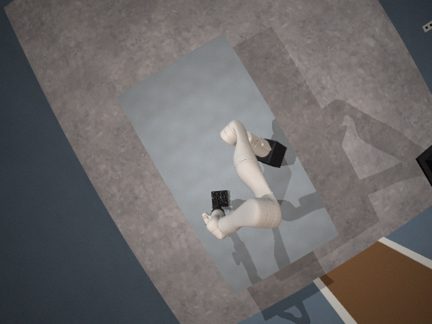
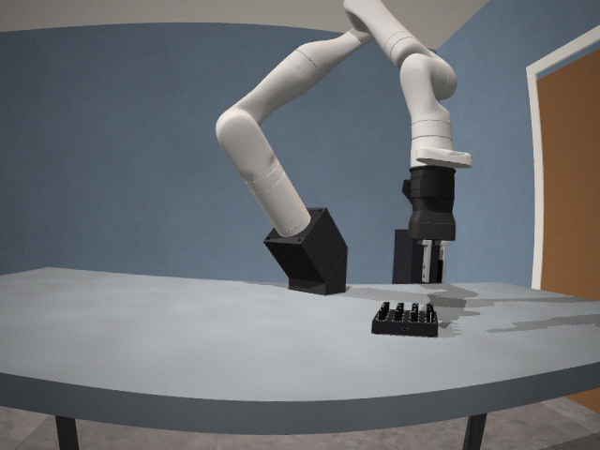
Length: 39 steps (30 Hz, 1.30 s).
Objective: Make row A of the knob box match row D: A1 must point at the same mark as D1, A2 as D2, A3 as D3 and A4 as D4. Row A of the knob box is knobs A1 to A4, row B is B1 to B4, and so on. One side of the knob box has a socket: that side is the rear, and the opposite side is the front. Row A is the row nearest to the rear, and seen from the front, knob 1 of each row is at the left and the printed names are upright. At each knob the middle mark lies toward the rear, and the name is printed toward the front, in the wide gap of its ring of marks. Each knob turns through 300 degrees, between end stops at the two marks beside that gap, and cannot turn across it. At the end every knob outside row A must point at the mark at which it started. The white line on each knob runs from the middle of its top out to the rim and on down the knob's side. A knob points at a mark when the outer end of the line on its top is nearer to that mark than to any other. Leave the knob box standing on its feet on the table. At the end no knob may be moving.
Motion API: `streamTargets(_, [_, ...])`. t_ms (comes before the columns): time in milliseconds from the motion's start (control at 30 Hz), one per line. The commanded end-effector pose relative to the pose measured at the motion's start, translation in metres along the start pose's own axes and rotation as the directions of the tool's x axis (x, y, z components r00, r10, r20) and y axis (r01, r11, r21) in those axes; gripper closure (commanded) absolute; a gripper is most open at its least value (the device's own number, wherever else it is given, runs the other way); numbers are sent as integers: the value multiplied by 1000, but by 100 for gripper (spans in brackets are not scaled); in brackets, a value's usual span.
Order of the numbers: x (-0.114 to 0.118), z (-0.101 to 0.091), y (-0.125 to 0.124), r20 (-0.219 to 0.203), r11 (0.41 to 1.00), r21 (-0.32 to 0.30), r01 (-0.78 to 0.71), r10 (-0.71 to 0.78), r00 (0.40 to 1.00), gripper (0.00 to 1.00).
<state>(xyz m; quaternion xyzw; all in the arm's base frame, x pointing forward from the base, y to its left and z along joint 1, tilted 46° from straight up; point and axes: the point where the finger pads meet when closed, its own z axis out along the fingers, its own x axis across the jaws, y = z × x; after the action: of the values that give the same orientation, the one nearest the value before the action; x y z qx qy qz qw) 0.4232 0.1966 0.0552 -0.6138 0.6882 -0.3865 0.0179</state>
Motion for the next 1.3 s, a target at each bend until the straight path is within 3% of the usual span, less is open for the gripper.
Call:
streamTargets(0, [-1, -1, 0, 2, 1000, 1, 0, 0, 1000, 54])
streamTargets(633, [-1, 1, 0, 2, 1000, 1, 0, 0, 1000, 54])
streamTargets(1267, [-1, 19, 0, 2, 1000, 1, 0, 0, 1000, 54])
